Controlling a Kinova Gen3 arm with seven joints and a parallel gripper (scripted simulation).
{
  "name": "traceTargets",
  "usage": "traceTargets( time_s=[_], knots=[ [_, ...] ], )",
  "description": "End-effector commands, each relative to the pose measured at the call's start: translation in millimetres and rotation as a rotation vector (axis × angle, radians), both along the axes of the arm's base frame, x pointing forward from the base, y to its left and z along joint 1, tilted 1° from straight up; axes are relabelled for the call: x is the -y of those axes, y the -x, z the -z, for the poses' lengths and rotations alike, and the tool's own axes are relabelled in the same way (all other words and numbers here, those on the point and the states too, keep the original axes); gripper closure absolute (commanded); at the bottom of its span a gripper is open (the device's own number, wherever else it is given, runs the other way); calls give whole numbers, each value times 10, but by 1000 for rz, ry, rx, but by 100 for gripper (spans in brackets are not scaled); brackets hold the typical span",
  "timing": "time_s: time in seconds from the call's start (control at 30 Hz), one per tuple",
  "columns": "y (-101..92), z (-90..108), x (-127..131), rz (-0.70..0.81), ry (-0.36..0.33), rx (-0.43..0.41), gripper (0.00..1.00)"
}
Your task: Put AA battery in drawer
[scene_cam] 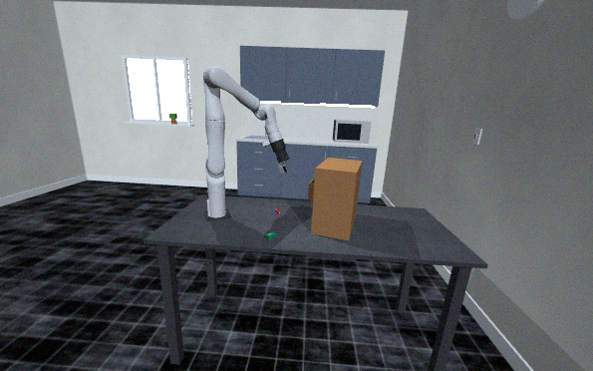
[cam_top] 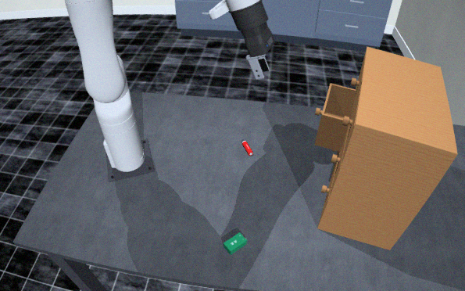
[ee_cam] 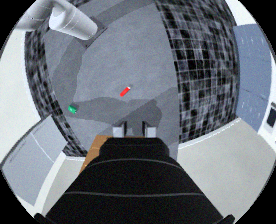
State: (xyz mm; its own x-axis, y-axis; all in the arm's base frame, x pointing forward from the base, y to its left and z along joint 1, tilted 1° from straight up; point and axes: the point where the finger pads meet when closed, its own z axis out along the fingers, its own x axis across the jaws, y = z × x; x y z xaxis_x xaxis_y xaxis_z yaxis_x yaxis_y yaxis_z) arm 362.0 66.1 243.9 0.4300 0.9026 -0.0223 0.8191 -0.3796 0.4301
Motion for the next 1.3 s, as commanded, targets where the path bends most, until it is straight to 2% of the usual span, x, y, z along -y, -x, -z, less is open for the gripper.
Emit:
traceTargets(
  time_s=[0.0, 1.27],
  knots=[
    [-8, -30, 22, 6, -10, -23, 33],
    [146, -264, -88, -2, -136, -274, 33]
  ],
)
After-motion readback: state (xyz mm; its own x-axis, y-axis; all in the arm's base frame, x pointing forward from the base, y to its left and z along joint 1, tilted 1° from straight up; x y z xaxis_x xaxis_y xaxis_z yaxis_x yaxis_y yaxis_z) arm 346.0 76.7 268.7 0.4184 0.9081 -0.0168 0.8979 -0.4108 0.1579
